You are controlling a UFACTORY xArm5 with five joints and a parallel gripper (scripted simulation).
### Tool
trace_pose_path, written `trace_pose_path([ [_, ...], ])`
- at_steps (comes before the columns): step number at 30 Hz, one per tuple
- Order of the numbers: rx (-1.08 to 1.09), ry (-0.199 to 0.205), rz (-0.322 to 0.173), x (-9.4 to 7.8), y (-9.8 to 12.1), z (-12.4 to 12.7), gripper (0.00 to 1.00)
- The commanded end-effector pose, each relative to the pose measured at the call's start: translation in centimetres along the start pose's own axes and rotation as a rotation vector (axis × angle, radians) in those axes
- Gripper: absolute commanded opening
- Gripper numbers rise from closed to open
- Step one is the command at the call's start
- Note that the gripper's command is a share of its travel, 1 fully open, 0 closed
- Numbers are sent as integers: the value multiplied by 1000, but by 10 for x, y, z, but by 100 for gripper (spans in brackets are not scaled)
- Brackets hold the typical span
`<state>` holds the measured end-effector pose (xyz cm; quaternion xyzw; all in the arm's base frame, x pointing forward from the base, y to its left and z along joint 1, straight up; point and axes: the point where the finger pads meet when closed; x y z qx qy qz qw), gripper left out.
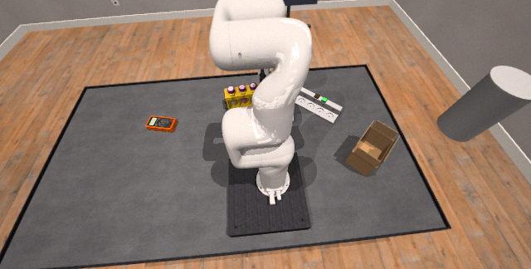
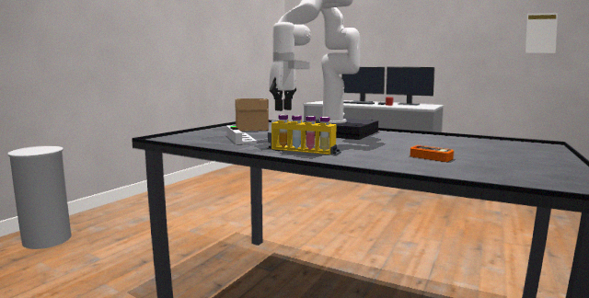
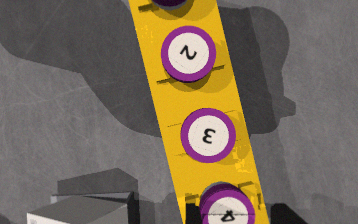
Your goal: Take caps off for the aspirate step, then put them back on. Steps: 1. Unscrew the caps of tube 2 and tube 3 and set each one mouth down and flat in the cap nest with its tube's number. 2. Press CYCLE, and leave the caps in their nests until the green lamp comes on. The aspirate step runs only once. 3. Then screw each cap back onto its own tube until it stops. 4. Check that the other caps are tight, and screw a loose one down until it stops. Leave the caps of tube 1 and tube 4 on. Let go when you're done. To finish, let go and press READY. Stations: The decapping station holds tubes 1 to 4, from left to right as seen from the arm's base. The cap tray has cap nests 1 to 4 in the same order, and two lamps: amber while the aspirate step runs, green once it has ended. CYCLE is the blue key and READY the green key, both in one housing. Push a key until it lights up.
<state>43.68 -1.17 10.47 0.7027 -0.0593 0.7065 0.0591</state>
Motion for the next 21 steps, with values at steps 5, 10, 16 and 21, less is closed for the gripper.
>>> trace_pose_path([
  [5, 57, 4, 7, 17, 5, -5, 0],
  [10, 57, 3, 6, 17, 25, -32, 0],
  [16, 57, 3, 6, 17, 38, -47, 0],
  [21, 57, 3, 6, -1, 61, -77, 0],
])
Point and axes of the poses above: the point where the finger pads meet when closed, its own x axis back along the fingers, its own z axis across the jaws, y = z × x, and after that the axes turned 1 degree about -x, right-handed
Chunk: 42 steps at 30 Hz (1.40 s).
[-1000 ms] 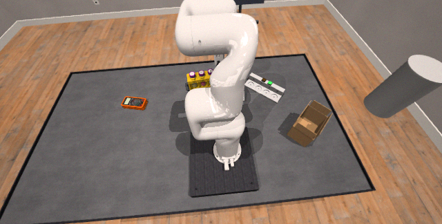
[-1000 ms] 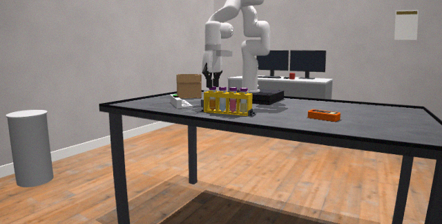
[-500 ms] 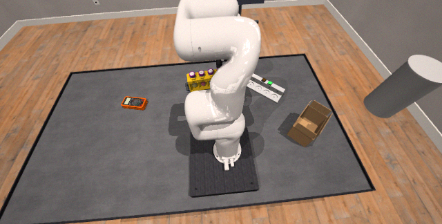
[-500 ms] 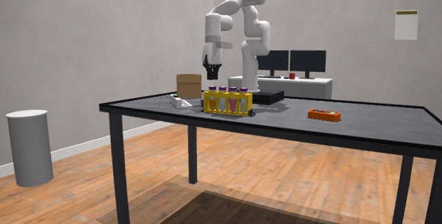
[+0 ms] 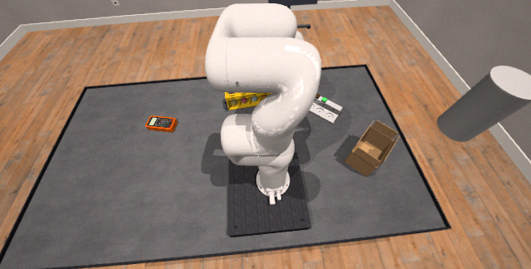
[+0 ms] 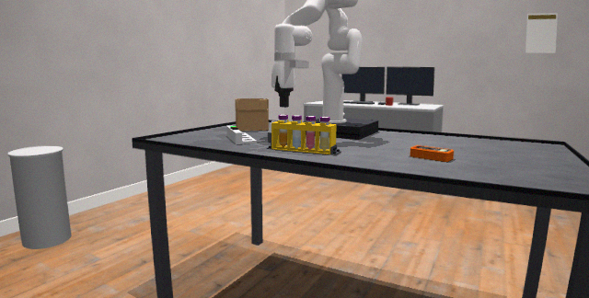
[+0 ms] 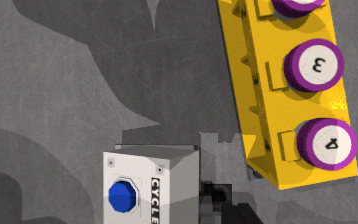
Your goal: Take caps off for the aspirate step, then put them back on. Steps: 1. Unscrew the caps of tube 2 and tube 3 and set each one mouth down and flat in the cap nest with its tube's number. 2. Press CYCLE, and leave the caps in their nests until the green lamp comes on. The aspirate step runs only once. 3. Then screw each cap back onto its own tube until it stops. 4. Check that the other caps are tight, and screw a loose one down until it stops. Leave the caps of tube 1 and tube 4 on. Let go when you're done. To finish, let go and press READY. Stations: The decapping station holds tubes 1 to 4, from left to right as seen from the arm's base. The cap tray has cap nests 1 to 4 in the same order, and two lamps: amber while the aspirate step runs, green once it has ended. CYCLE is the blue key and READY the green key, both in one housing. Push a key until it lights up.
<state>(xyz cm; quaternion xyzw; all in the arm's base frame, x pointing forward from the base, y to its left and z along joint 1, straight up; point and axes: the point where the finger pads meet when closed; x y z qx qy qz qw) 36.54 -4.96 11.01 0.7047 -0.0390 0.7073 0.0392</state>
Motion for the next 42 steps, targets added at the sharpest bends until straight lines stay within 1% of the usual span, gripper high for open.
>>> trace_pose_path([
  [1, 0, 5, 6, -11, 15, -20, 0],
  [5, 0, 5, 6, -25, 32, -45, 0],
  [7, 0, 5, 6, -25, 32, -45, 0],
  [12, 0, 5, 6, -44, 53, -76, 0],
  [13, 0, 5, 6, -45, 54, -77, 0],
  [18, 0, 5, 6, -45, 54, -77, 0],
  [22, 0, 5, 6, -57, 54, -77, 0],
  [24, 0, 5, 6, -57, 54, -77, 0],
  [26, 0, 4, 6, -63, 54, -77, 0],
  [42, 0, 4, 6, -64, 54, -77, 0],
])
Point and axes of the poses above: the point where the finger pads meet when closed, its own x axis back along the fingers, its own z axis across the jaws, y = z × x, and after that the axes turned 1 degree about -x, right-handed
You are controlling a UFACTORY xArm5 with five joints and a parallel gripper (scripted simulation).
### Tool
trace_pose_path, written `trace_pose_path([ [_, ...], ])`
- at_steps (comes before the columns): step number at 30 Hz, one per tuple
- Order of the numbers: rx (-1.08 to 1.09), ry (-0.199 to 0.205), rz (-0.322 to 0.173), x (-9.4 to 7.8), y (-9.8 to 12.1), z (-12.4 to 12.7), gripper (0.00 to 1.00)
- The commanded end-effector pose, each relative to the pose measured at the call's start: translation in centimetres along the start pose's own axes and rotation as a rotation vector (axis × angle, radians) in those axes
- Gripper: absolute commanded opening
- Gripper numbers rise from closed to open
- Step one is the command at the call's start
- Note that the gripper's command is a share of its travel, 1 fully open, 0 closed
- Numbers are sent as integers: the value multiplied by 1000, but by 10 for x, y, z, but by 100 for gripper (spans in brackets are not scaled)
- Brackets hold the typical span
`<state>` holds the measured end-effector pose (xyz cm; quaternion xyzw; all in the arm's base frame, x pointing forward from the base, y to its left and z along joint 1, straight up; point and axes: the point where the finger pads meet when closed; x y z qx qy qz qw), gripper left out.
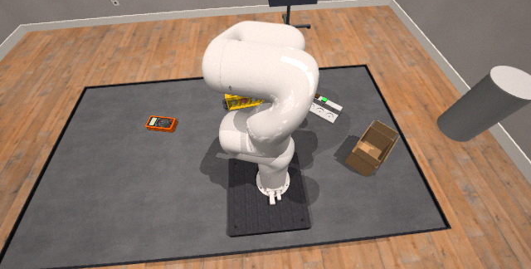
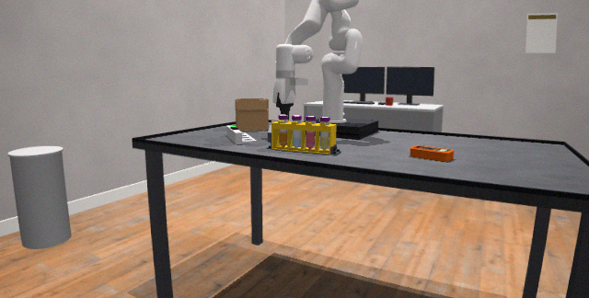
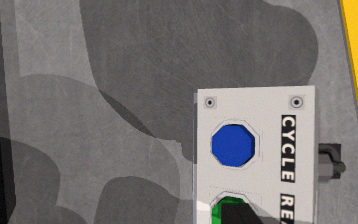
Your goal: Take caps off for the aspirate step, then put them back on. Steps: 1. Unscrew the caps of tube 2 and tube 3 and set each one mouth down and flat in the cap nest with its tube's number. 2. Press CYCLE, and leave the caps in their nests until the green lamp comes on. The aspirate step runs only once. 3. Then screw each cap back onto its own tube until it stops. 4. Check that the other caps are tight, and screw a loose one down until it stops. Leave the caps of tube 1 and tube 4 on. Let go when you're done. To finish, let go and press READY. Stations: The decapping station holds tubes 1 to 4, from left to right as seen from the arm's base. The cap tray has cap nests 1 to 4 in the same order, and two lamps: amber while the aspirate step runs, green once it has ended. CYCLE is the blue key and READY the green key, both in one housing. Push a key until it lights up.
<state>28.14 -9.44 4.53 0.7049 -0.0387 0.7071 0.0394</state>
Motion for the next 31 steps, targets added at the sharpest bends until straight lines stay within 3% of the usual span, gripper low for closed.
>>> trace_pose_path([
  [1, 0, 5, 7, 0, 0, 1, 0],
  [31, 0, 5, 7, -9, 0, 1, 0],
])
Point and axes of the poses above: the point where the finger pads meet when closed, its own x axis back along the fingers, its own z axis across the jaws, y = z × x, and after that the axes turned 1 degree about -x, right-handed
